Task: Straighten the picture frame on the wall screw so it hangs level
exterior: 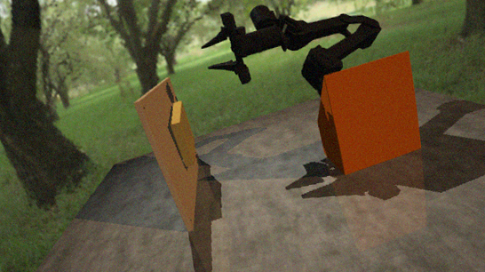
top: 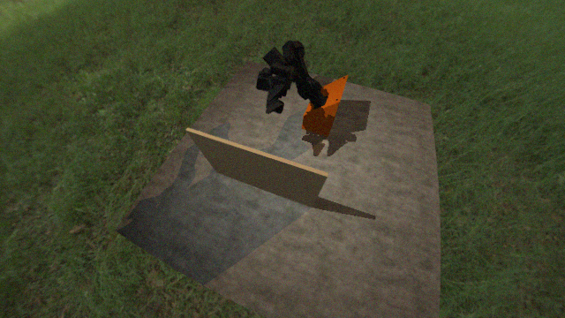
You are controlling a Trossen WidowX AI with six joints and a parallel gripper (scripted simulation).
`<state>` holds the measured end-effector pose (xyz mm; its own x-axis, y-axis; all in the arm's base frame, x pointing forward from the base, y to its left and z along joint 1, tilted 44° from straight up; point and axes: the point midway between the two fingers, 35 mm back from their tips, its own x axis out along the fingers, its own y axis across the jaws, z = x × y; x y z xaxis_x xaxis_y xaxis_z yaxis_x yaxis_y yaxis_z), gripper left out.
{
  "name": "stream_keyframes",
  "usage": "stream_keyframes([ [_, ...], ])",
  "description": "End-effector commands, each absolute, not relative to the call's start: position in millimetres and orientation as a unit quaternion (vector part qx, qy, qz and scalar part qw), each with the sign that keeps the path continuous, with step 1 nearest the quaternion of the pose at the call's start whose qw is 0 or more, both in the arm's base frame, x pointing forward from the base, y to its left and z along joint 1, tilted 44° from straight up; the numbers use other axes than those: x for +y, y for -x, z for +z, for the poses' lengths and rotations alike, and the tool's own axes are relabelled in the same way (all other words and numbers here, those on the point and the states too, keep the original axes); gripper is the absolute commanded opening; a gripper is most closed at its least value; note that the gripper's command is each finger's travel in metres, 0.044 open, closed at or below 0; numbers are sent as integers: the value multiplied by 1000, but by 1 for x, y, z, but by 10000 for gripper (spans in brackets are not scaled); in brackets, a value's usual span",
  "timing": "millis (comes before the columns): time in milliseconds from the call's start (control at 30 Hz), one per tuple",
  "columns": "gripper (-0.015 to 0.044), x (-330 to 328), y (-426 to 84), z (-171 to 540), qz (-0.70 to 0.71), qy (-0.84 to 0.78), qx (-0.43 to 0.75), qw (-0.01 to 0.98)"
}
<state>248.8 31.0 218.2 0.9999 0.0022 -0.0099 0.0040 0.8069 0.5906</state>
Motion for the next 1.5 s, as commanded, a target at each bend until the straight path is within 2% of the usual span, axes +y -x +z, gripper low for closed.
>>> stream_keyframes([
  [0, 260, 30, -249, 218, -3, -309, 3, 951],
  [1300, 260, 30, -249, 218, -3, -309, 3, 951],
  [1467, 260, 14, -254, 198, -1, -310, 4, 951],
])
